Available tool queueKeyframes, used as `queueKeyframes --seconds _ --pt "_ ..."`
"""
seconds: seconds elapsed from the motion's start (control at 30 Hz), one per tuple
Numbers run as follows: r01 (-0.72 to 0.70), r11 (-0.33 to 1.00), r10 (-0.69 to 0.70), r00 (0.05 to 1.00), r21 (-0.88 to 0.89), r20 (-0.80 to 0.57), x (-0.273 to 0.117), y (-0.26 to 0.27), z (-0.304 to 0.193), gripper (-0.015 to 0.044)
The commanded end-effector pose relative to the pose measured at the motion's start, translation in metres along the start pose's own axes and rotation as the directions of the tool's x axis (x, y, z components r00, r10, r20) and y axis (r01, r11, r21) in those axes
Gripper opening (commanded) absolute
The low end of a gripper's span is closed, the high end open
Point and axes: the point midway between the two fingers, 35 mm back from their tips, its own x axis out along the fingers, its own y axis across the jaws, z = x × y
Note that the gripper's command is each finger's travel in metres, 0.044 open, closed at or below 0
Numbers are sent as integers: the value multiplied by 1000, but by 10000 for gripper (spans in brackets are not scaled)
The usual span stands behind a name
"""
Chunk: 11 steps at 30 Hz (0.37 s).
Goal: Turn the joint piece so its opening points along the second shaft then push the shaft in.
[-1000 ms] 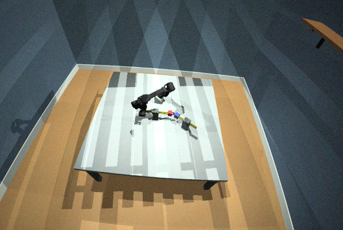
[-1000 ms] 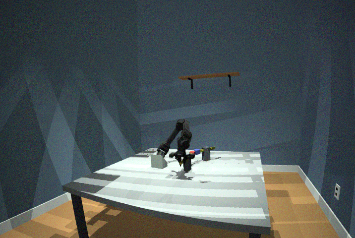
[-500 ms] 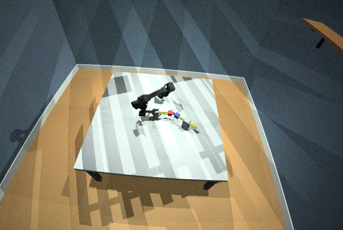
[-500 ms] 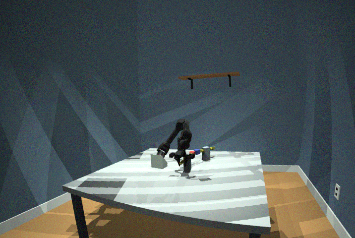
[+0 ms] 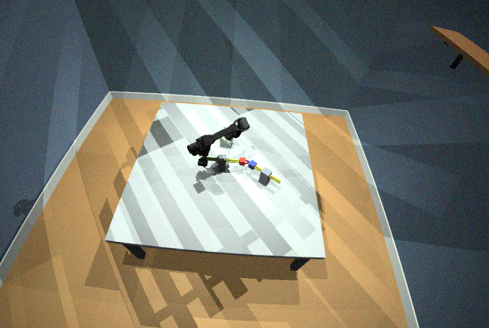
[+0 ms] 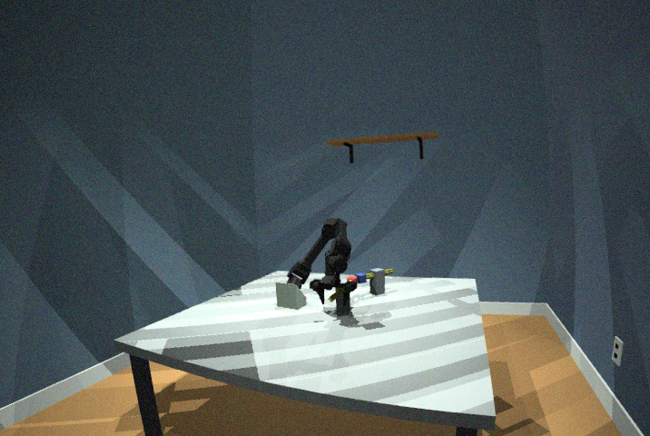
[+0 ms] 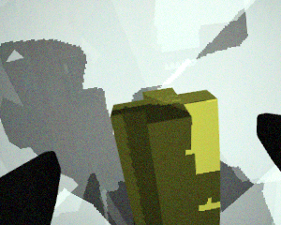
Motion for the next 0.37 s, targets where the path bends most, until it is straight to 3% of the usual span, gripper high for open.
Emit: queueKeyframes --seconds 0.0,0.33 --pt "1 1000 -1 1000 0 0 0 0 0 440" --pt "-3 1000 3 1000 4 -2 -40 -1 1 440"
